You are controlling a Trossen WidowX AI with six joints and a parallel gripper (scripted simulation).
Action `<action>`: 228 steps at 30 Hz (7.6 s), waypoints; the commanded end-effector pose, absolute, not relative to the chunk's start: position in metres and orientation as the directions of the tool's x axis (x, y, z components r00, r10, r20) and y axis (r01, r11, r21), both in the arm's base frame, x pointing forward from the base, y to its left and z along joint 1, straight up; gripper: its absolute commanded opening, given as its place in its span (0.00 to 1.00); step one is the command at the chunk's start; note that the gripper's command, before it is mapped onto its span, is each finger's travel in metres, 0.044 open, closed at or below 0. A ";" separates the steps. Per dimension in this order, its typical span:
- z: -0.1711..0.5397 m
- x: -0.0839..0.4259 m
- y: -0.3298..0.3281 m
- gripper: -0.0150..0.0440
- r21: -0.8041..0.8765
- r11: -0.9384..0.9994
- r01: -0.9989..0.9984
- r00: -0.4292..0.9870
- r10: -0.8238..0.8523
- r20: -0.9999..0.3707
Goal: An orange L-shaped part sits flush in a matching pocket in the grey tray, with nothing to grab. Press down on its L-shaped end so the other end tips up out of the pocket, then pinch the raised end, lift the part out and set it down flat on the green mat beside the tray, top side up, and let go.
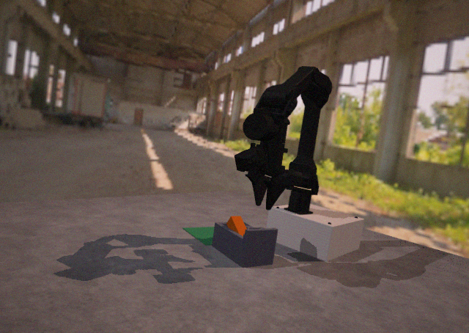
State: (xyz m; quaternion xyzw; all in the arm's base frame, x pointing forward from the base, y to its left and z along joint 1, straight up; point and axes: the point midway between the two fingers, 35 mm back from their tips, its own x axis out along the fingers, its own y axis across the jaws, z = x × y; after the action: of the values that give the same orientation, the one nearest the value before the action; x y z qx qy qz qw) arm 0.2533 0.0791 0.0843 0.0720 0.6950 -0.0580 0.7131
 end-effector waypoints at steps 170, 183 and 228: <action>0.075 0.248 -0.004 0.25 -0.016 0.180 -0.984 0.017 0.003 -1.000; 0.096 0.248 -0.004 0.25 -0.016 0.180 -0.984 0.017 0.003 -1.000; 0.094 0.212 -0.135 0.25 -0.015 0.180 -0.984 0.013 -0.008 -1.000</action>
State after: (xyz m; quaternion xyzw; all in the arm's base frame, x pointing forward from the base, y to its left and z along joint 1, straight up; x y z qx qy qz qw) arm 0.2149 -0.1234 0.0937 -0.4574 0.5419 0.4476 0.5448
